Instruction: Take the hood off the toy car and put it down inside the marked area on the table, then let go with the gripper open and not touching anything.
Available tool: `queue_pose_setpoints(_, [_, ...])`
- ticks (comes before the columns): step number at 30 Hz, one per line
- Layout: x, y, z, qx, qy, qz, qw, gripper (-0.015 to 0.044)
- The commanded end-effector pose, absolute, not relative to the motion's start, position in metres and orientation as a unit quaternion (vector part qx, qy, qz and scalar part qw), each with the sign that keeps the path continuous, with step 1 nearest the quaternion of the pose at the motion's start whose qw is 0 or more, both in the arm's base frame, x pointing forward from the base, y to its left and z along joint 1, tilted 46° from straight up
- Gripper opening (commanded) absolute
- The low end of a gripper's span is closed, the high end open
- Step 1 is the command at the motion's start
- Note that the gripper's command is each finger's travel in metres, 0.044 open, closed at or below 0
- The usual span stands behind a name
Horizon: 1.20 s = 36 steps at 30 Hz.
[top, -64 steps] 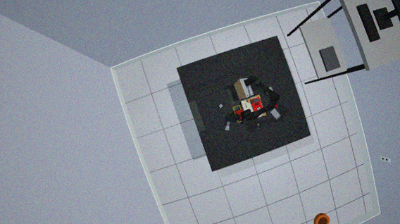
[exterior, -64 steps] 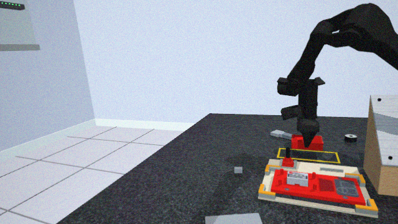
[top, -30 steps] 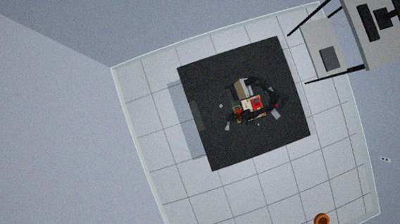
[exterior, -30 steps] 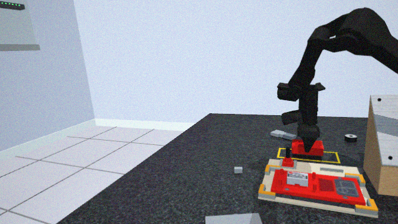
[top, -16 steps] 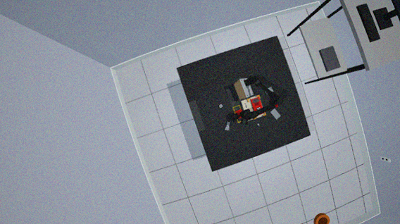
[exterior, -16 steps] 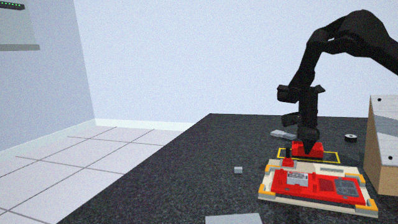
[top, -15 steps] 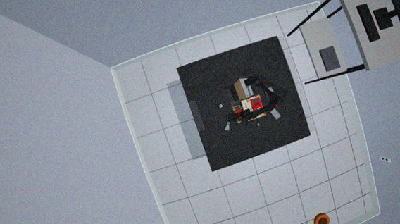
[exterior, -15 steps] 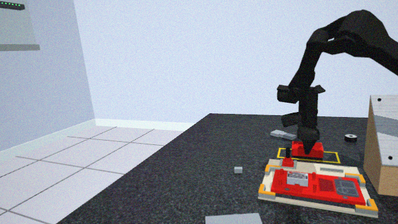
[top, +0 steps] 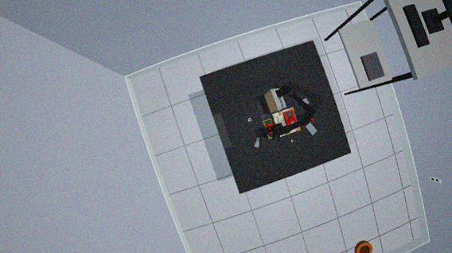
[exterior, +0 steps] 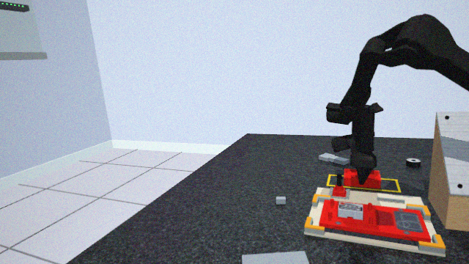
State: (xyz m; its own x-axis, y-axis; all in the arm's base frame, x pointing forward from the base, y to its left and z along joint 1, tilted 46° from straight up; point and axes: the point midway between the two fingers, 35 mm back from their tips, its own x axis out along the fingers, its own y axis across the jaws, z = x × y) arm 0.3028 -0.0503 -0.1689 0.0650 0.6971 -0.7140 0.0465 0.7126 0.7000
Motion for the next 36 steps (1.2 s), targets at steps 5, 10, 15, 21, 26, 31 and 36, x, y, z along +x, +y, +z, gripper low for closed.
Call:
queue_pose_setpoints(5, [0.303, -0.050, -0.169, 0.291, 0.639, 0.243, 0.669, 0.0131])
queue_pose_setpoints(10, [0.303, -0.050, -0.169, 0.291, 0.639, 0.243, 0.669, 0.0263])
queue_pose_setpoints(15, [0.303, -0.050, -0.169, 0.291, 0.639, 0.243, 0.669, 0.0394])
queue_pose_setpoints(21, [0.303, -0.068, -0.153, 0.291, 0.639, 0.243, 0.669, 0.0440])
queue_pose_setpoints(26, [0.299, -0.100, -0.121, 0.292, 0.639, 0.245, 0.668, 0.0440])
queue_pose_setpoints(31, [0.298, -0.104, -0.116, 0.292, 0.639, 0.245, 0.668, 0.0440])
queue_pose_setpoints(36, [0.298, -0.104, -0.116, 0.292, 0.639, 0.245, 0.668, 0.0440])
